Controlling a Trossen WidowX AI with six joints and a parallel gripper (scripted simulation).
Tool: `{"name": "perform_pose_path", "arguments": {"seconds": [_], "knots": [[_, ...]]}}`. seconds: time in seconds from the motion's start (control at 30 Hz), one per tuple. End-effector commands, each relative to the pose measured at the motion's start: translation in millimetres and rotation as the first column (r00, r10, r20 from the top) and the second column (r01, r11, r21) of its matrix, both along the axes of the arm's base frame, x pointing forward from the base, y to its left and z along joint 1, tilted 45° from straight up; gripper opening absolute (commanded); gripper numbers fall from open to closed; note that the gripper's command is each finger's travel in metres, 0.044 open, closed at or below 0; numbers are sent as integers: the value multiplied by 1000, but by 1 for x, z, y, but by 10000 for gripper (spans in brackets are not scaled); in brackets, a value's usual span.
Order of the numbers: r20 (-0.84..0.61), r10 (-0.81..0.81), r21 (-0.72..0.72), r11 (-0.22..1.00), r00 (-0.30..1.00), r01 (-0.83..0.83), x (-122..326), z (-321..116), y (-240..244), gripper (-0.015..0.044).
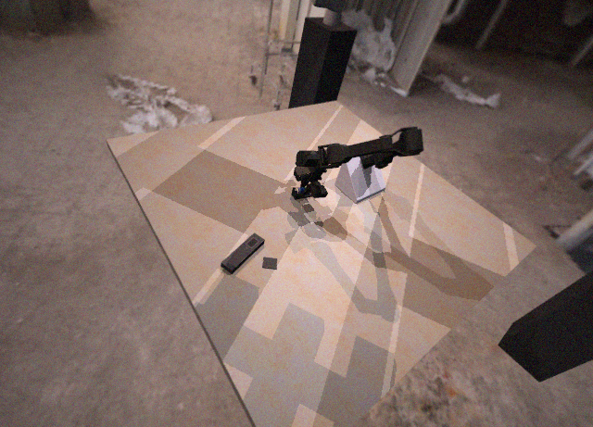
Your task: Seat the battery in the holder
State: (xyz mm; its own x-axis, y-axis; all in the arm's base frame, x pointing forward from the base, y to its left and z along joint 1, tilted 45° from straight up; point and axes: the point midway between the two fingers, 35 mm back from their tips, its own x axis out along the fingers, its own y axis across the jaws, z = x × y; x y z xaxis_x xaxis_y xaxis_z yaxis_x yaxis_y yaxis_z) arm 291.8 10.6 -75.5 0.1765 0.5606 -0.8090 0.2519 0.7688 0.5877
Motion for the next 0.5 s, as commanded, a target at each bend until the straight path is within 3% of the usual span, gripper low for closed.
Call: {"name": "perform_pose_path", "arguments": {"seconds": [0.0, 0.47], "knots": [[-34, 25, 11, 1000, 999, -25, -5, -3, 4, 84], [-87, 78, 30, 997, 993, -76, -4, -1, 5, 84]]}}
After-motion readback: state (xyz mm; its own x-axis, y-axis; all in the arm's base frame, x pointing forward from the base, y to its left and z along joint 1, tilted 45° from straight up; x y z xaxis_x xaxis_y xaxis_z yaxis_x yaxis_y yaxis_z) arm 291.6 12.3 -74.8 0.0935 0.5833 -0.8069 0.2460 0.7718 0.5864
